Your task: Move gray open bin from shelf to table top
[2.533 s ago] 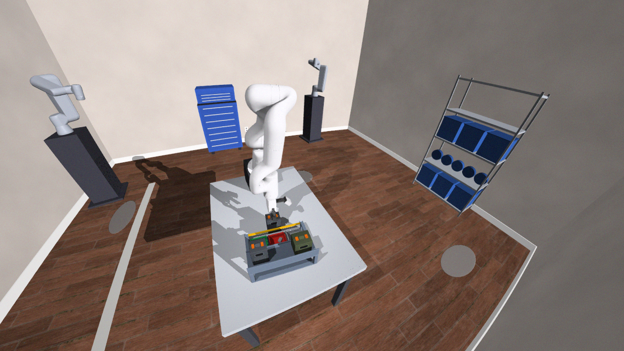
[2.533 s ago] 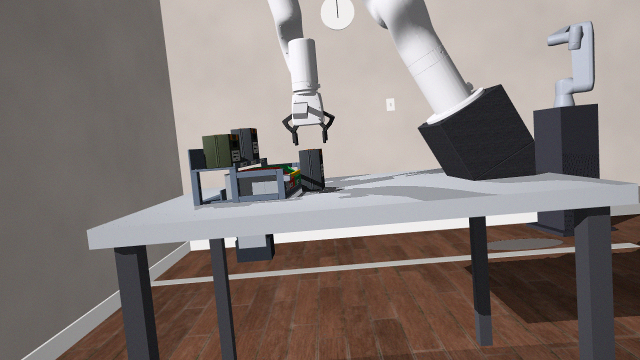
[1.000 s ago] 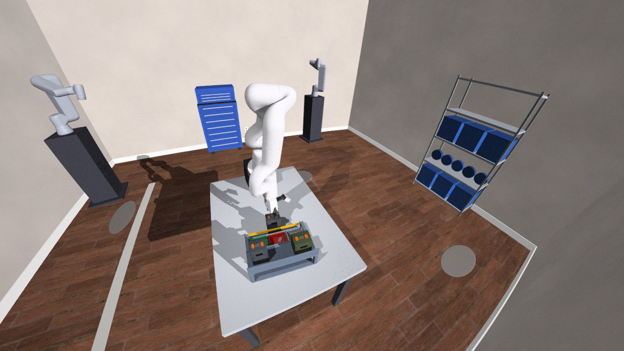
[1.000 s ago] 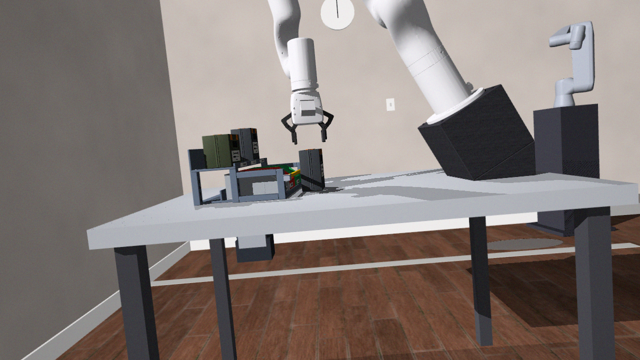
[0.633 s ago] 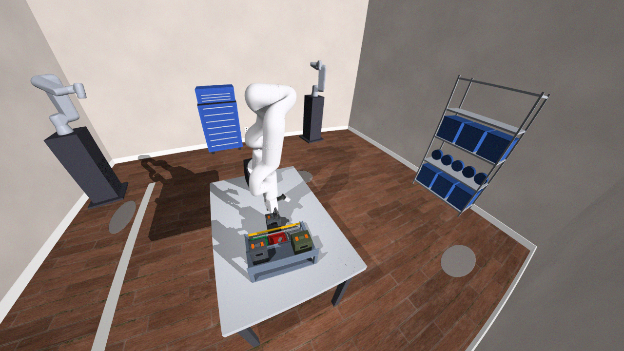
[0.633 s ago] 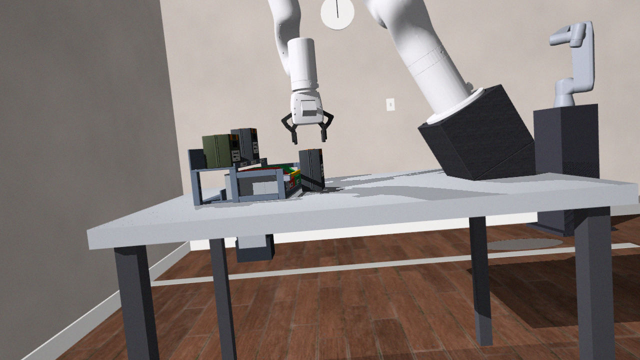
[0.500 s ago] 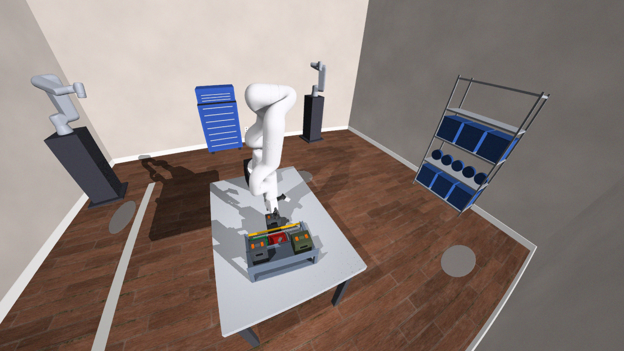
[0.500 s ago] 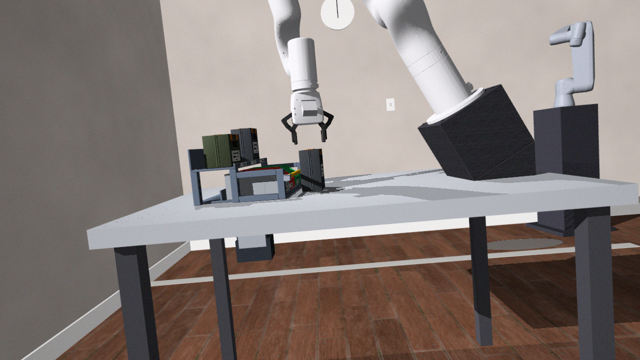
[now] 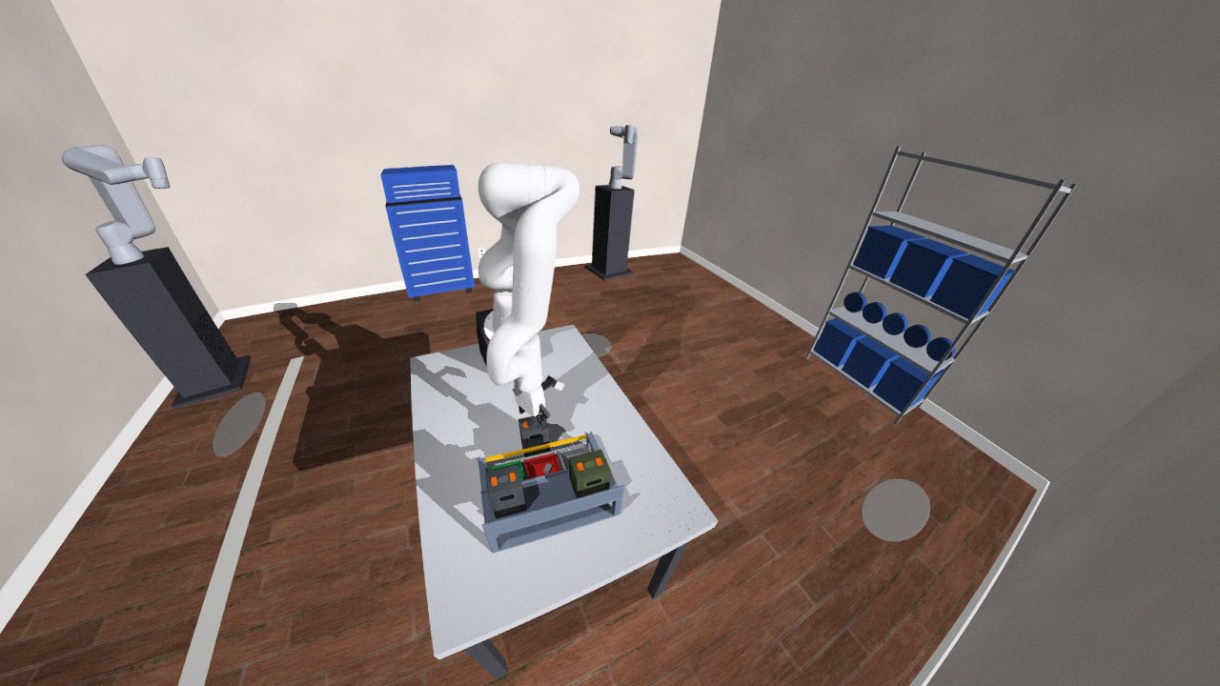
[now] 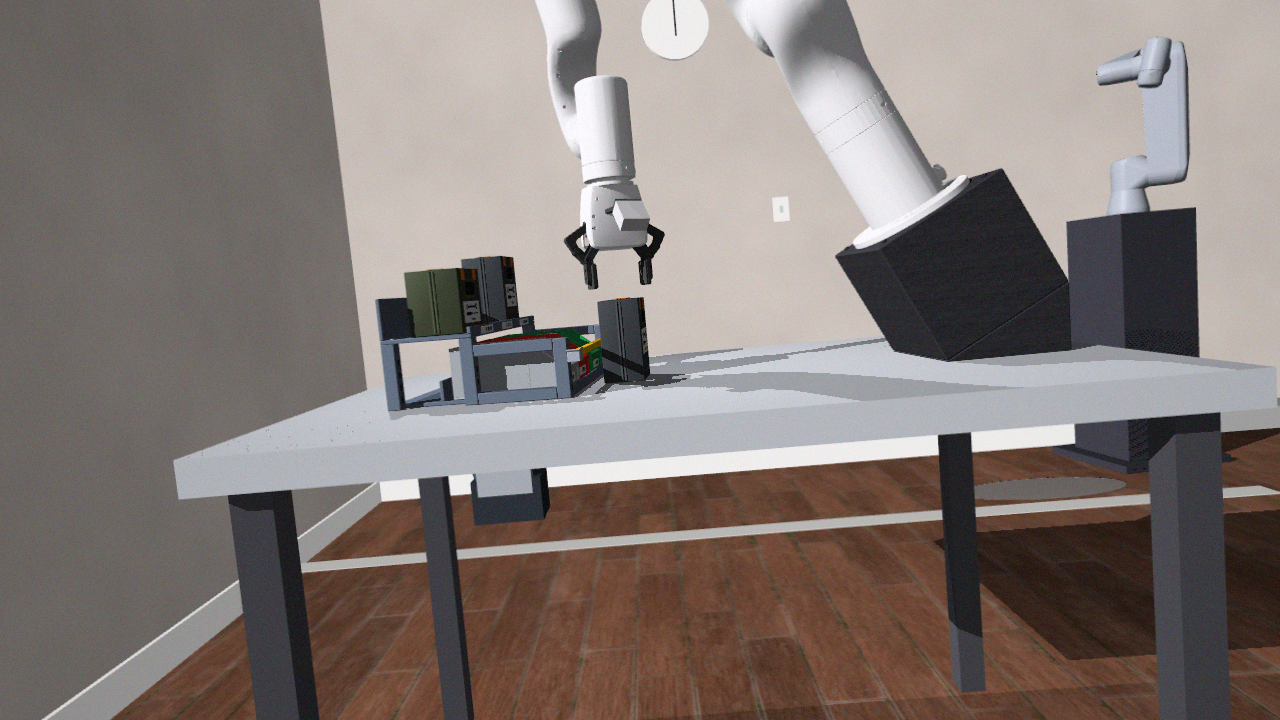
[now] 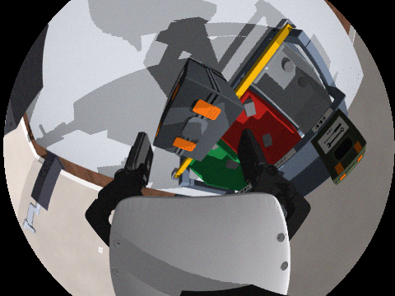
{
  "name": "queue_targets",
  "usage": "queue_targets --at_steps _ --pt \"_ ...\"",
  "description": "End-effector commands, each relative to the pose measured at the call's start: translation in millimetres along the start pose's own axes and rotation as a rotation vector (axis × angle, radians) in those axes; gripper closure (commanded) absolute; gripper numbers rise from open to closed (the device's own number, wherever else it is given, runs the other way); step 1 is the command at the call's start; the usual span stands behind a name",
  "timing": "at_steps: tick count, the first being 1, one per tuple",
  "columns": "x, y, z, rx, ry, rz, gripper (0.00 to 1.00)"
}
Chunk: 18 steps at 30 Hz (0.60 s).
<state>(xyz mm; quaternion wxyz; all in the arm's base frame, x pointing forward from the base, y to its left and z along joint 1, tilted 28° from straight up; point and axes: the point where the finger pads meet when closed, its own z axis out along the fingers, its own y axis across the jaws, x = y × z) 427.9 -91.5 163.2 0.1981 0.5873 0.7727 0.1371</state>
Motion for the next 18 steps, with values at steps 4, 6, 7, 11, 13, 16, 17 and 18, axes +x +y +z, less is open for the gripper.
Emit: queue_targets --at_steps 4,6,7,11,13,16,17,18 --pt "-0.2 0.4 -0.1 -0.002 -0.013 -0.059 0.0" --pt "-0.2 0.4 -0.1 -0.002 -0.013 -0.059 0.0" --pt "-0.2 0.4 -0.1 -0.002 -0.013 -0.059 0.0" --pt "-0.2 0.4 -0.2 -0.001 -0.01 -0.161 0.0" --pt "-0.2 0.4 -0.1 -0.001 -0.011 -0.265 0.0" --pt "-0.2 0.5 -0.1 0.0 -0.011 -0.317 0.0" --pt "-0.2 0.5 -0.1 0.0 -0.011 -0.317 0.0" --pt "-0.2 0.5 -0.1 0.0 -0.011 -0.317 0.0"
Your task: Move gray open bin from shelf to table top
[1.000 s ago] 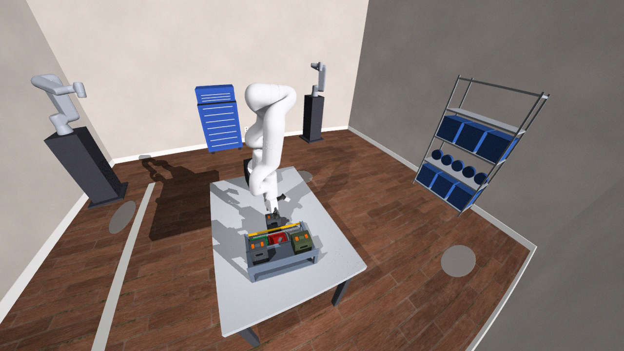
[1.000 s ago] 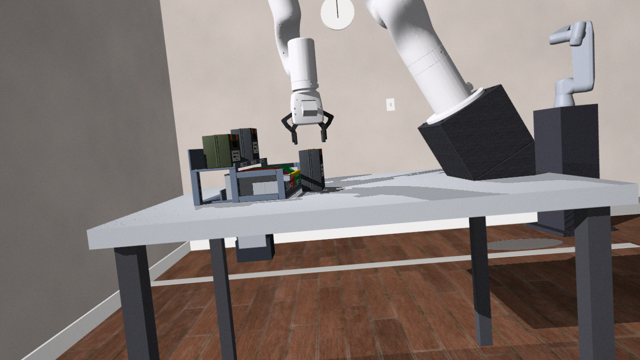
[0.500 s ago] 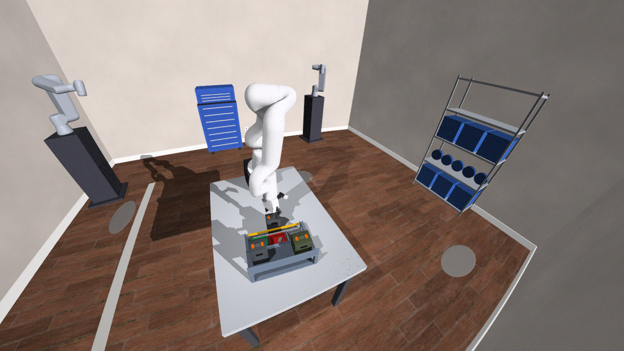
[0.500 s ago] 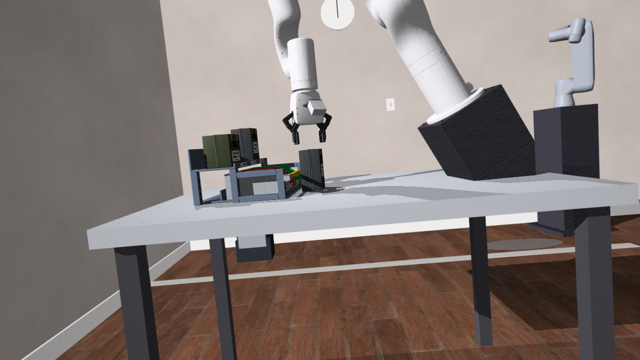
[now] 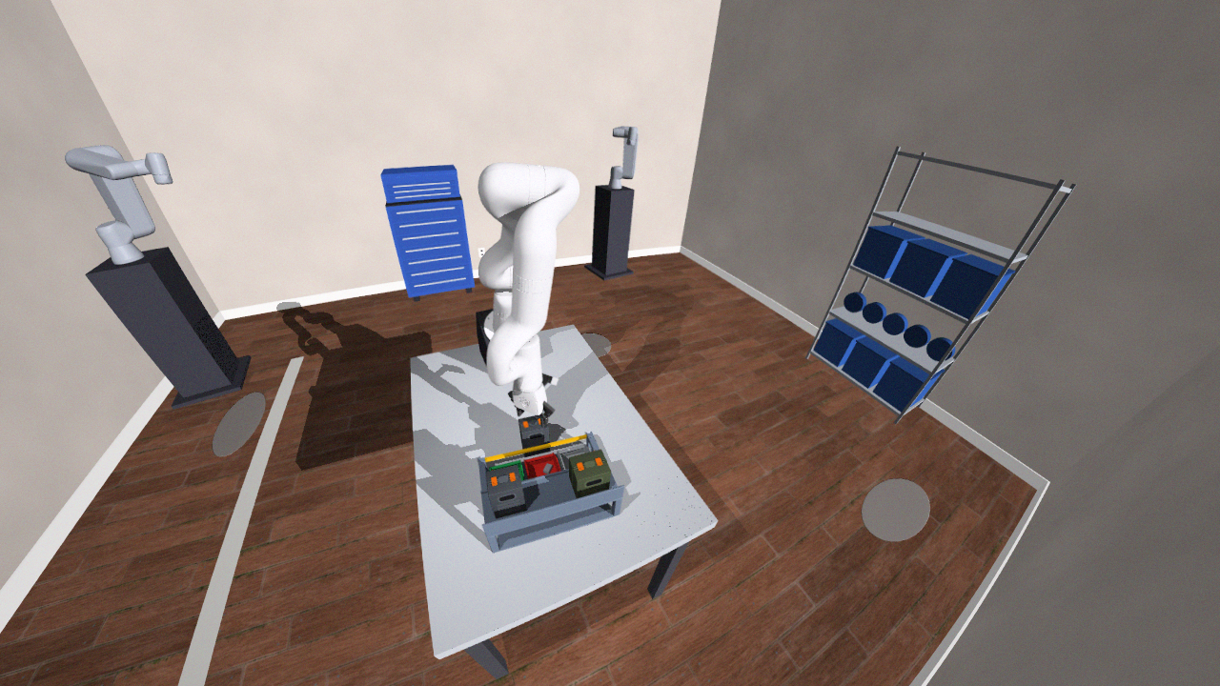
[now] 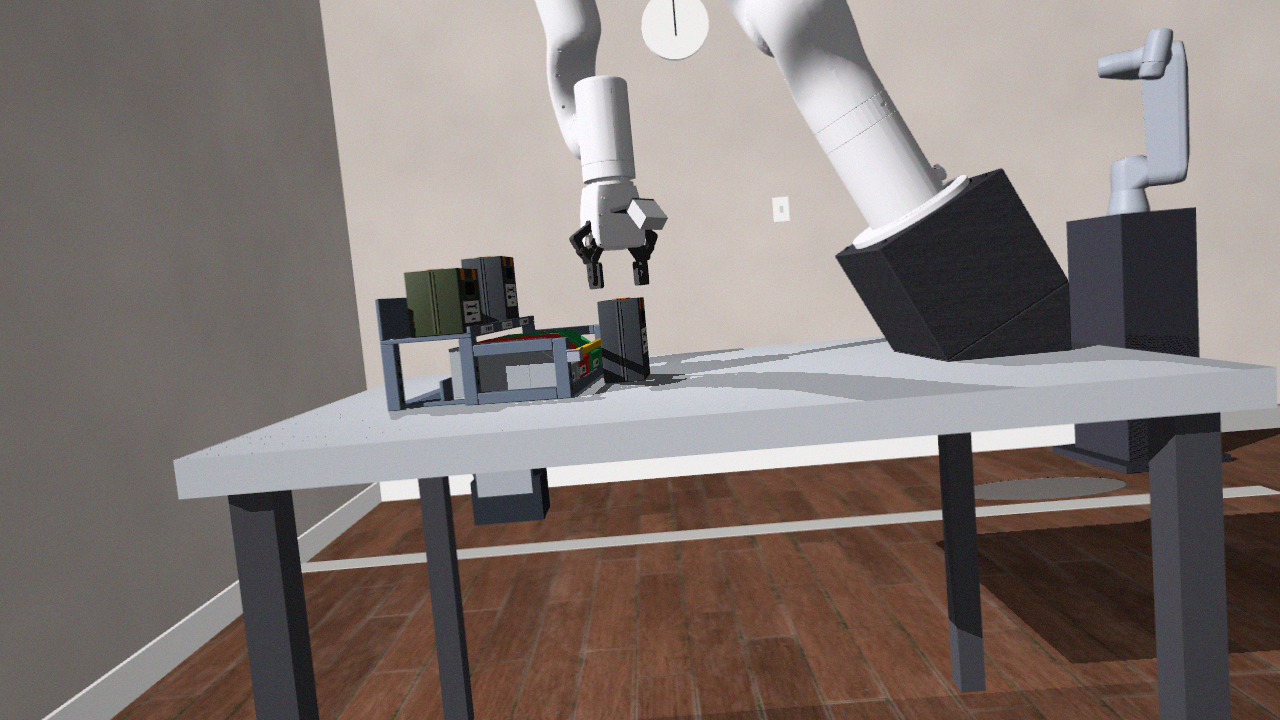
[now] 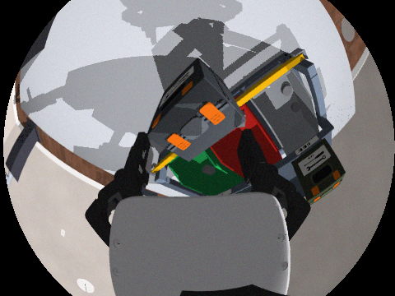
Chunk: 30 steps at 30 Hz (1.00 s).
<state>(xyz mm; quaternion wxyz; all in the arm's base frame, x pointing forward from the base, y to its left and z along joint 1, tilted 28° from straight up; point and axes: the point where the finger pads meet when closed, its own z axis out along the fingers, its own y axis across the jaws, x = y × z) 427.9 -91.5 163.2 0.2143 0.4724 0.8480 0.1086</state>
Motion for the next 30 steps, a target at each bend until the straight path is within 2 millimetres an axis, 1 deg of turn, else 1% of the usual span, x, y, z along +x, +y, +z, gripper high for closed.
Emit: queue_targets --at_steps 1,8,13,25,30 --pt "-0.2 0.3 -0.2 0.002 -0.014 -0.035 0.0" --pt "-0.2 0.3 -0.2 0.002 -0.014 -0.035 0.0" --pt "-0.2 0.4 -0.2 0.003 -0.012 -0.294 0.0" --pt "-0.2 0.4 -0.2 0.003 -0.012 -0.294 0.0" --pt "-0.2 0.4 -0.2 0.005 -0.012 -0.552 0.0"
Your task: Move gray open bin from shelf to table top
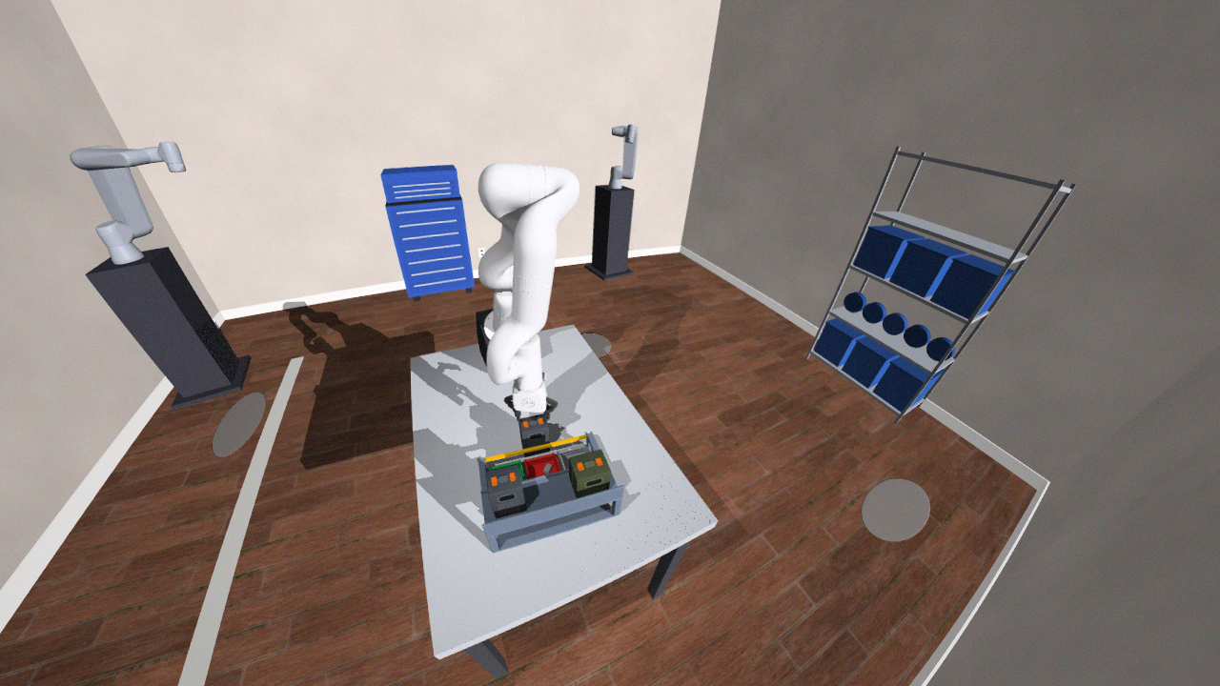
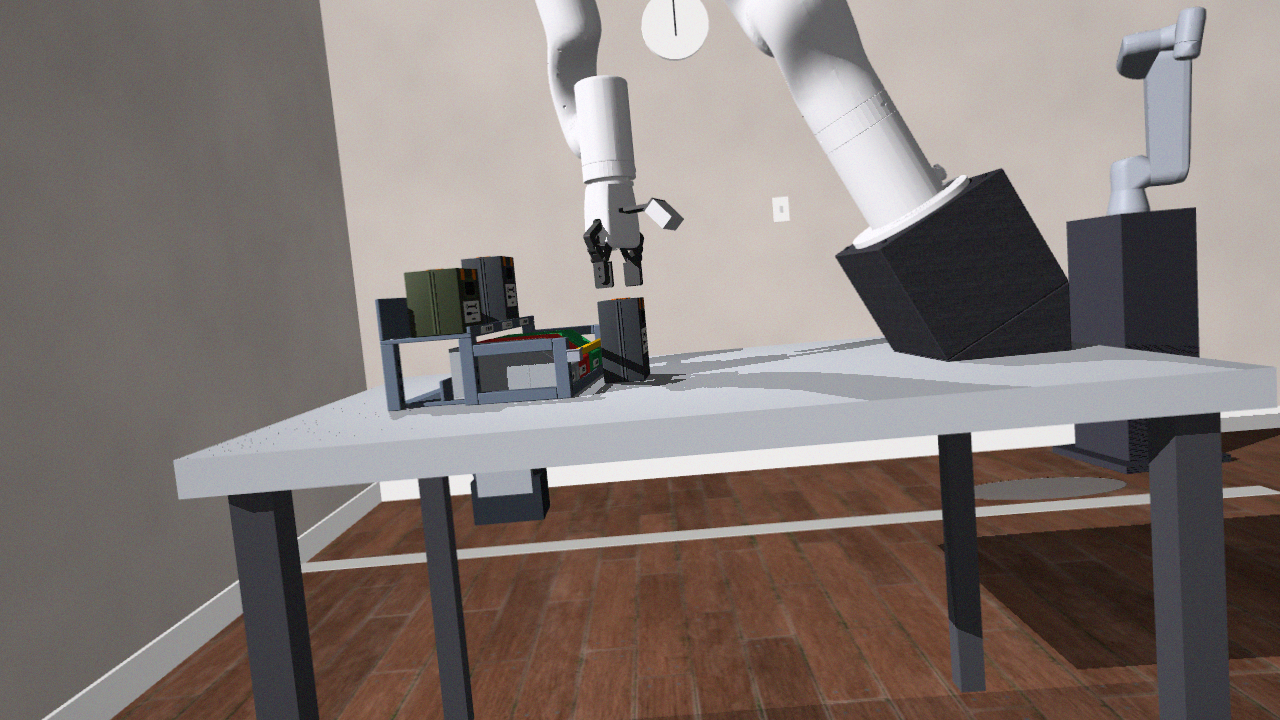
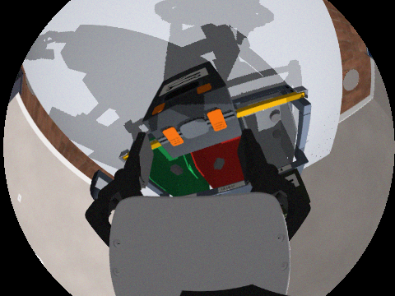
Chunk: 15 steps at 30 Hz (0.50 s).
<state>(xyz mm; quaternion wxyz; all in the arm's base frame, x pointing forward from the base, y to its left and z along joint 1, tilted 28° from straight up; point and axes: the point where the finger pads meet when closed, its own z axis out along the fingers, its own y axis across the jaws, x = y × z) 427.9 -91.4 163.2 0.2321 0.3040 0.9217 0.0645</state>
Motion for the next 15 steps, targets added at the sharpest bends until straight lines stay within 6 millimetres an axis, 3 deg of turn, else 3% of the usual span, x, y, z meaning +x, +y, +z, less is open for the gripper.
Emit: queue_targets --at_steps 1,12,15 --pt "-0.5 0.3 -0.2 0.004 -0.007 -0.172 0.0" --pt "-0.5 0.3 -0.2 0.004 -0.007 -0.172 0.0" --pt "-0.5 0.2 -0.2 0.005 -0.008 -0.312 0.0"
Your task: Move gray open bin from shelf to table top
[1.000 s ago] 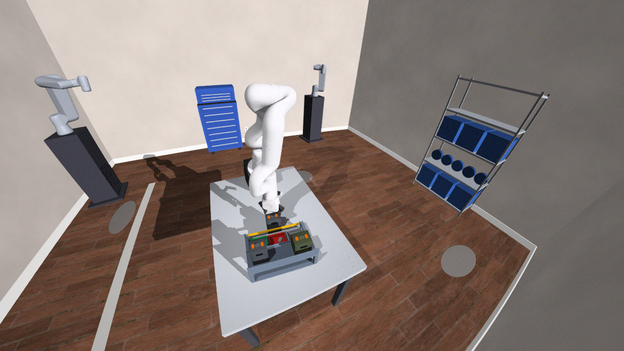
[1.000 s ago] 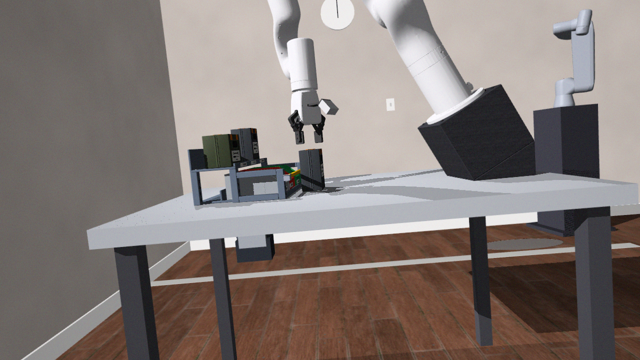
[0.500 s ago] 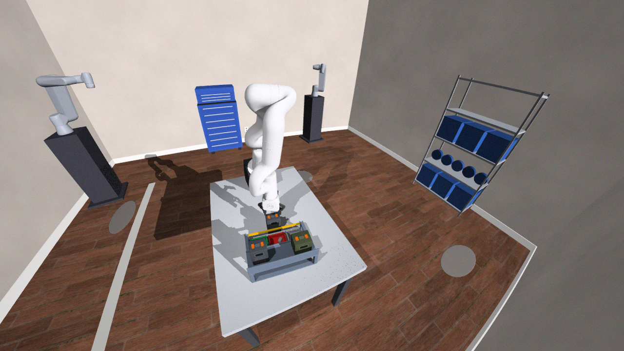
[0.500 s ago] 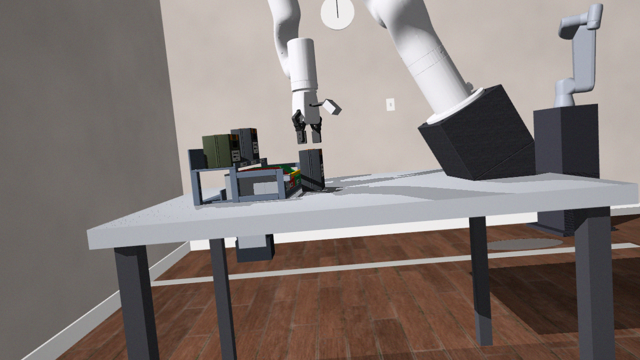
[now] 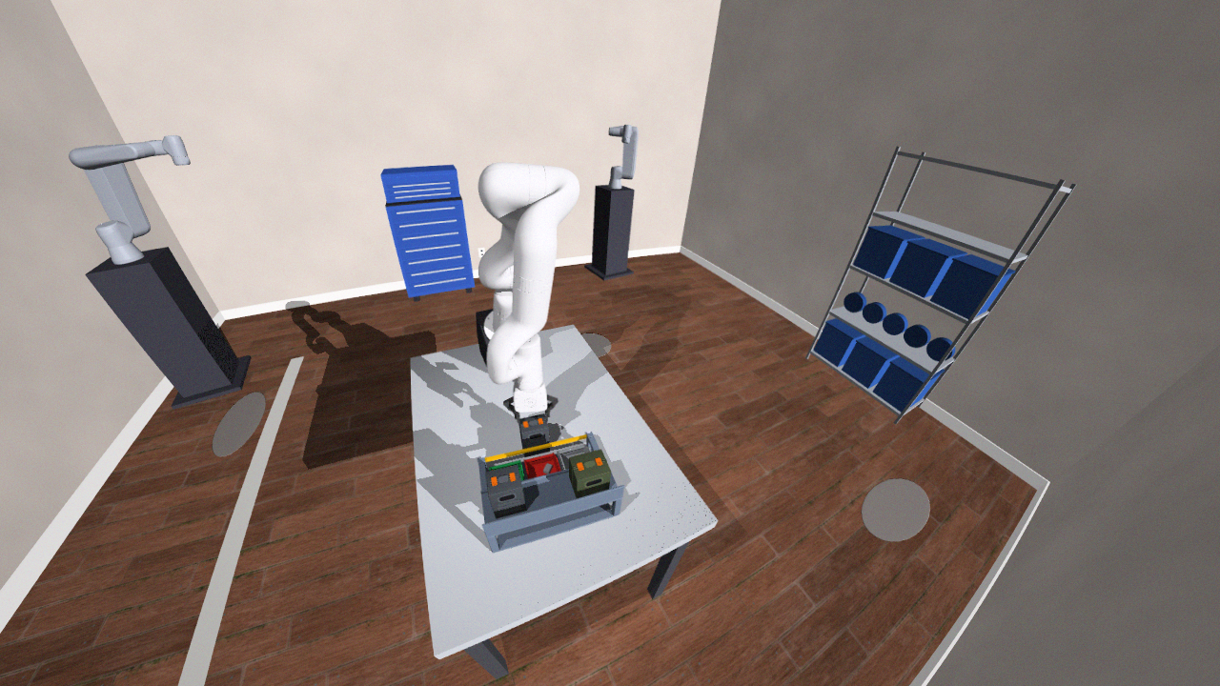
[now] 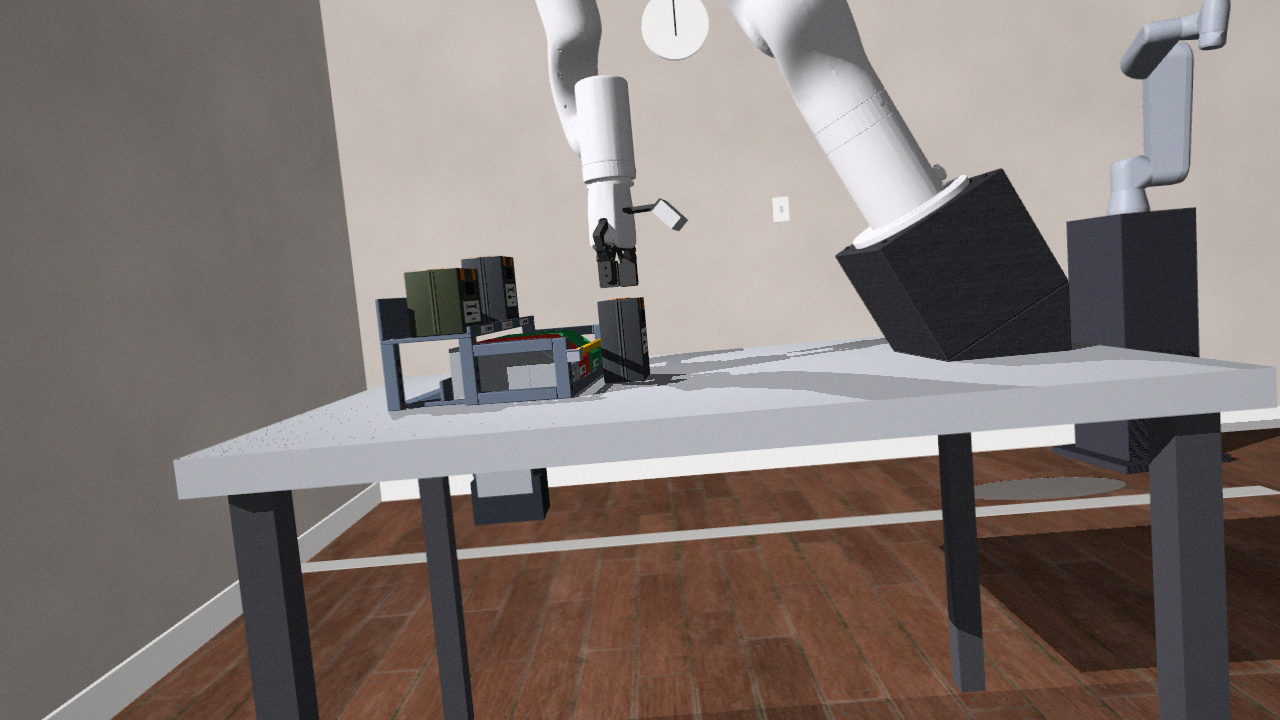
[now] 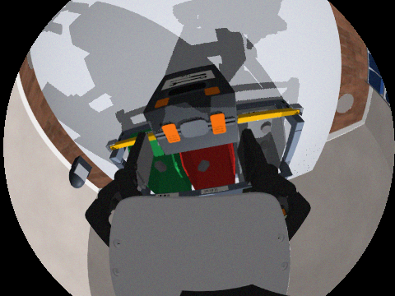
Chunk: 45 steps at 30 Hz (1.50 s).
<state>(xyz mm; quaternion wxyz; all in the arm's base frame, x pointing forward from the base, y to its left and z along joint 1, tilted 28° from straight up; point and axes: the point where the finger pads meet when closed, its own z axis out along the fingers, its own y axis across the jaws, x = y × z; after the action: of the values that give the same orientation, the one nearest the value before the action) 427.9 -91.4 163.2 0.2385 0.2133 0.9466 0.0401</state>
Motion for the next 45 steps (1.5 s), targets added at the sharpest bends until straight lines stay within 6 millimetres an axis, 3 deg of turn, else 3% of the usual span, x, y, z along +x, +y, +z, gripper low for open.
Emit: queue_targets --at_steps 1,14,19,31,36,45 --pt "-0.5 0.2 -0.2 0.004 -0.005 -0.165 0.0" --pt "-0.5 0.2 -0.2 0.005 -0.006 -0.212 0.0" --pt "-0.5 0.1 -0.2 0.003 -0.004 -0.471 0.0" --pt "-0.5 0.1 -0.2 0.003 -0.004 -0.471 0.0" --pt "-0.5 0.1 -0.2 0.002 -0.002 -0.729 0.0" --pt "-0.5 0.1 -0.2 0.002 -0.002 -0.729 0.0"
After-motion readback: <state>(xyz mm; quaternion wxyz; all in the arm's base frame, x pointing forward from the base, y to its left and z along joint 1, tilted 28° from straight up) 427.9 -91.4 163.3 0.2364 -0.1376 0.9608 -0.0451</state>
